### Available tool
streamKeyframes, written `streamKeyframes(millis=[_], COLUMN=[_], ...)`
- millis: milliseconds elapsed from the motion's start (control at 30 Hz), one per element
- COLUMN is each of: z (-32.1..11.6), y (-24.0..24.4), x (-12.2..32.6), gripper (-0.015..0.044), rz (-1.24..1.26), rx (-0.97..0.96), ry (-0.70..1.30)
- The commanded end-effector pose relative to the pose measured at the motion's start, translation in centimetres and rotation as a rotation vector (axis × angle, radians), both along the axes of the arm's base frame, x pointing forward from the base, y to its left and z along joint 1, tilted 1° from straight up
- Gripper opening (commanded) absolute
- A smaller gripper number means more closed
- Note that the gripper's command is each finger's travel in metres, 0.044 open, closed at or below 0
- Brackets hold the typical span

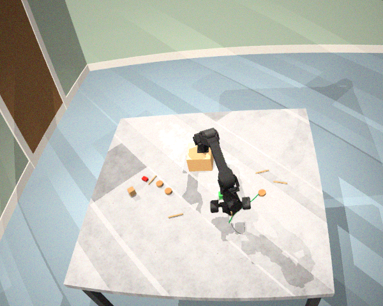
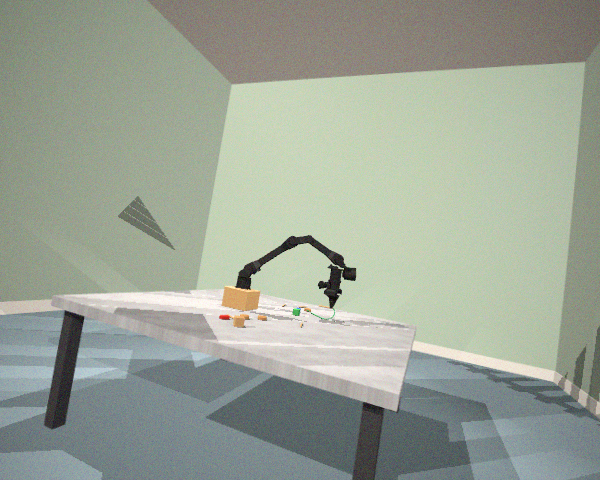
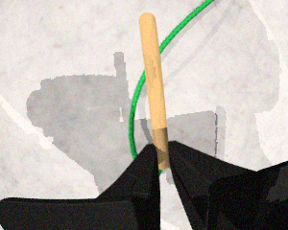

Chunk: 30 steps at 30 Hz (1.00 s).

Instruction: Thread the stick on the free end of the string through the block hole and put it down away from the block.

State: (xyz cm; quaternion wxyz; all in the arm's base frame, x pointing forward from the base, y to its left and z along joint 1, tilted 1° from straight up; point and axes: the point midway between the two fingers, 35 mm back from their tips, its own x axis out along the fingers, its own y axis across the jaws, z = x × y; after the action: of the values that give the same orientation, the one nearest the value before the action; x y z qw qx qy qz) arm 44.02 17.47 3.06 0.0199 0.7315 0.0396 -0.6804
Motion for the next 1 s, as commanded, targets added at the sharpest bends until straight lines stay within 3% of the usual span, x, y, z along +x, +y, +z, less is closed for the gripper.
streamKeyframes(millis=[0,967], z=[-0.1,0.0], y=[-0.1,0.1], x=[0.6,3.8], gripper=[0.0,0.0], rz=[0.001,0.007], rx=[-0.006,-0.005], ry=[0.001,-0.005])
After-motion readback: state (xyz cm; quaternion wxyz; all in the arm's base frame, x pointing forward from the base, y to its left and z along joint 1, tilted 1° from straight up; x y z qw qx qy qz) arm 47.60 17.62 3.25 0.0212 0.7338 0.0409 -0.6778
